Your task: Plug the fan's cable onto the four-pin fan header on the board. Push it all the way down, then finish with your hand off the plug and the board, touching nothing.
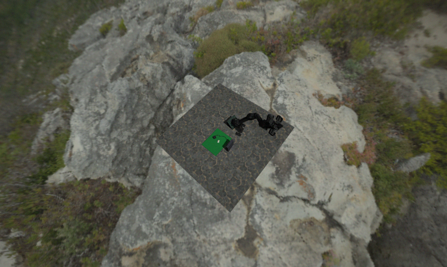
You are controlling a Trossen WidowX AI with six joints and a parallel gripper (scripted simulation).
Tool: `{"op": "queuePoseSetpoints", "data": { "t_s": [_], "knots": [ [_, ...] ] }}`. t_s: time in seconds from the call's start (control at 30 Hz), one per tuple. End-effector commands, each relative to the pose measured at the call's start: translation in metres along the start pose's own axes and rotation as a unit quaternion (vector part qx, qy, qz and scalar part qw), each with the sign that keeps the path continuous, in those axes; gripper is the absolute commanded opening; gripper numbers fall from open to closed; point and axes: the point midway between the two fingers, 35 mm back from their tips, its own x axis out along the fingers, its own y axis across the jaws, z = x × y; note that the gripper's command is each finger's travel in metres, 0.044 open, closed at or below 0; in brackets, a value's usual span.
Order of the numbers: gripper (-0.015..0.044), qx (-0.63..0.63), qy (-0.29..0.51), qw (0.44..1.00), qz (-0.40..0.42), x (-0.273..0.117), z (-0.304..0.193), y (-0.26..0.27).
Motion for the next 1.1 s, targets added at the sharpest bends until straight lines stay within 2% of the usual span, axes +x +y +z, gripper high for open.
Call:
{"op": "queuePoseSetpoints", "data": {
  "t_s": [0.0, 0.1, 0.37, 0.53, 0.77, 1.07],
  "knots": [
    [0.0026, 0.000, 0.000, 1.000, 0.000, 0.000, 0.000, 0.000],
    [0.0105, -0.008, 0.001, 1.000, -0.005, -0.001, -0.002, -0.007],
    [0.0315, -0.105, 0.037, 0.990, -0.089, -0.015, -0.018, -0.090],
    [0.0440, -0.158, 0.035, 0.979, -0.128, -0.022, -0.011, -0.130],
    [0.0440, -0.220, 0.073, 0.953, -0.197, -0.040, -0.010, -0.187],
    [0.0440, -0.338, 0.161, 0.865, -0.334, -0.099, 0.014, -0.299]
  ]
}}
